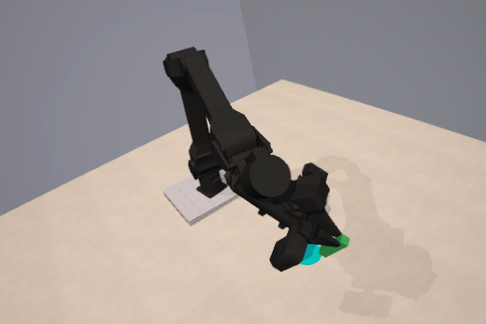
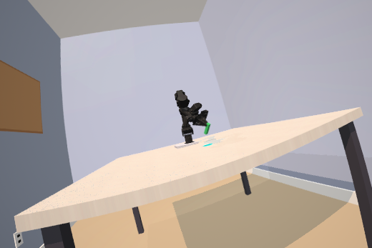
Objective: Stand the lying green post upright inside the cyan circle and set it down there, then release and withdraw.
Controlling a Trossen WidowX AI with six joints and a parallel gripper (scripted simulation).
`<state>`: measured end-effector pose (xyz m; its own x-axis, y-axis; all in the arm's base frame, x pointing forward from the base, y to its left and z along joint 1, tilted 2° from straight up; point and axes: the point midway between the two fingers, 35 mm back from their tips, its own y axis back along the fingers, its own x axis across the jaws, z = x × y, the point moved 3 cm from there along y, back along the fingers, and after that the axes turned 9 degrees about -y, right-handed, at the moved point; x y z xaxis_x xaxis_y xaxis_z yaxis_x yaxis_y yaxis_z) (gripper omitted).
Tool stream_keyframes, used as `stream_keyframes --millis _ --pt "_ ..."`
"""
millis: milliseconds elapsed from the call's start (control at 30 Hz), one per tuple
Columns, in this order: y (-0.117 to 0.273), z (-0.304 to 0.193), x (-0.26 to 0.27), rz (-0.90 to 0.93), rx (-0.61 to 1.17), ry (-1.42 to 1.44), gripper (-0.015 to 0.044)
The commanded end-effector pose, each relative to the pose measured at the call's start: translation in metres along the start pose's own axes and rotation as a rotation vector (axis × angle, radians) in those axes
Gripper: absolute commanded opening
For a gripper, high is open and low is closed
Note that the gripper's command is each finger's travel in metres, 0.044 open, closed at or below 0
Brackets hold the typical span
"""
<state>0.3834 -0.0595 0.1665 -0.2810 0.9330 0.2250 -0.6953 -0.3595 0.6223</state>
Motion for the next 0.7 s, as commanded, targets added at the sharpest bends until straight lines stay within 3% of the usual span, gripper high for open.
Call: stream_keyframes --millis 0,667 --pt "0.0028 -0.0004 -0.0001 0.008 -0.03 -0.005 0.0022" --pt "0.0081 -0.0042 -0.0039 0.045 -0.146 -0.006 0.0022"
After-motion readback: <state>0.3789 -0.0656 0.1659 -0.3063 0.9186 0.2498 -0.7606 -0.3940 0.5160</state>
